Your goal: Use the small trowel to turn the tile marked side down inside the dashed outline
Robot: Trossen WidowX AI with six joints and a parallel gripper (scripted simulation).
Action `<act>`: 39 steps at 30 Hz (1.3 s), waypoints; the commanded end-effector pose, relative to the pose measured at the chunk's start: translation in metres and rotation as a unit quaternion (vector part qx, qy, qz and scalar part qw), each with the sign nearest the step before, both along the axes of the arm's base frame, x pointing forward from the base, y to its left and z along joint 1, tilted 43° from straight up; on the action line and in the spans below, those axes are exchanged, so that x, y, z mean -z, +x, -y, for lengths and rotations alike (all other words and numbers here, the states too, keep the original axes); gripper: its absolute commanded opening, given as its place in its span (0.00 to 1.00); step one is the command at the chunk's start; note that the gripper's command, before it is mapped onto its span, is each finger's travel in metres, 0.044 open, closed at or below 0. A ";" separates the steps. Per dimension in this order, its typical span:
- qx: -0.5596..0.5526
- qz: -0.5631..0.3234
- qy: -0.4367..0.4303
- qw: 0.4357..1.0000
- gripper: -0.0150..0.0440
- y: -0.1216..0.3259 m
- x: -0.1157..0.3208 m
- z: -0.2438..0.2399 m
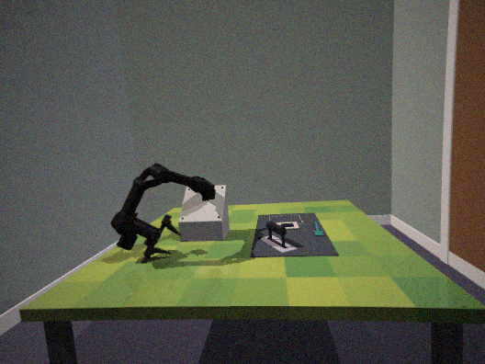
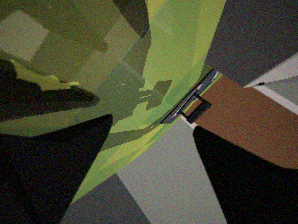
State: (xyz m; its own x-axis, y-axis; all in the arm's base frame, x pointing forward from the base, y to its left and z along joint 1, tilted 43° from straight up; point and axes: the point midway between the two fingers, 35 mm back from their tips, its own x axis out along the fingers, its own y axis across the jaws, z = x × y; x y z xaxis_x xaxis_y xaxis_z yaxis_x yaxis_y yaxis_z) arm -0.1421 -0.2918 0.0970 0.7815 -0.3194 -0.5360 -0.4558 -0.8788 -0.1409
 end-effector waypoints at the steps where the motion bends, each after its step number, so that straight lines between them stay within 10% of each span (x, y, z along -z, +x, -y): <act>1: 0.000 0.000 0.000 1.000 0.89 0.000 0.000 0.000; 12: 0.000 0.000 0.000 1.000 0.42 0.000 0.000 0.000; 21: 0.000 0.000 0.000 1.000 0.42 0.000 0.000 0.000; 25: 0.000 0.000 0.000 1.000 0.25 0.000 0.000 0.000; 39: 0.000 0.000 0.000 1.000 0.34 0.000 0.000 0.000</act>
